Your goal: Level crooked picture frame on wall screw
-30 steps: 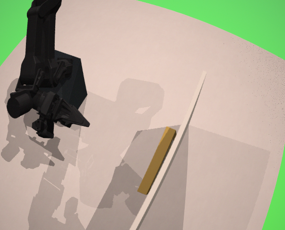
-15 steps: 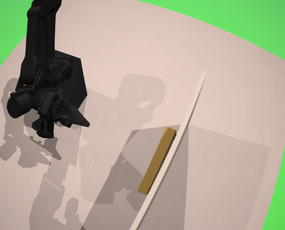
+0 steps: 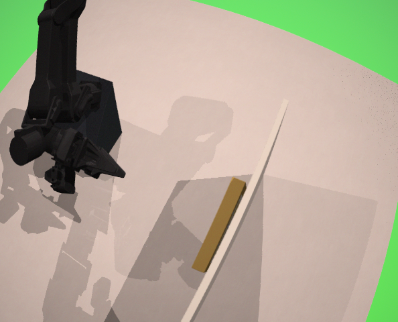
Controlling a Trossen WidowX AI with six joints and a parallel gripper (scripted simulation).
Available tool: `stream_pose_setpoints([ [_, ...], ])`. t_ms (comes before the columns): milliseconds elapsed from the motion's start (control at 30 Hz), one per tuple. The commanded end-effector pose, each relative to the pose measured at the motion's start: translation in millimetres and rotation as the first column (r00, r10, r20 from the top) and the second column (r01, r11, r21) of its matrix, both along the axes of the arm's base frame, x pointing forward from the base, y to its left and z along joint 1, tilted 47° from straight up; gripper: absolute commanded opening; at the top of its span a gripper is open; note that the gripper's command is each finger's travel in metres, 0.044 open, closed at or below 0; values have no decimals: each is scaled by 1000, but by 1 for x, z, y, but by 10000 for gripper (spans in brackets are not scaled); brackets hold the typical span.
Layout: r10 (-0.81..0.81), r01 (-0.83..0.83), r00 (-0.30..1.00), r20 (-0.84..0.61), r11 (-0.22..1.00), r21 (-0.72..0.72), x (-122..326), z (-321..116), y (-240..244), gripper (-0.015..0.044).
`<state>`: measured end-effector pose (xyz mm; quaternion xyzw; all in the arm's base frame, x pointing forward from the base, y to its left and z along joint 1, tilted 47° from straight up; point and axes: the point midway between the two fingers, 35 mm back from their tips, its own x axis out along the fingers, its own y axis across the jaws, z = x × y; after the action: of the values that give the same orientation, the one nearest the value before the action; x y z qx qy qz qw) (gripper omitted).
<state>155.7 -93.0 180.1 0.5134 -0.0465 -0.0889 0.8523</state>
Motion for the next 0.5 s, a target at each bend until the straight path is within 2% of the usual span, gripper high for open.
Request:
stream_pose_setpoints([
  [0, 3, -3, 1000, 2, 1000, -5, 0, 1, 1, 260],
  [467, -4, 3, 1000, -16, 999, -46, 16, -1, -22, 260],
])
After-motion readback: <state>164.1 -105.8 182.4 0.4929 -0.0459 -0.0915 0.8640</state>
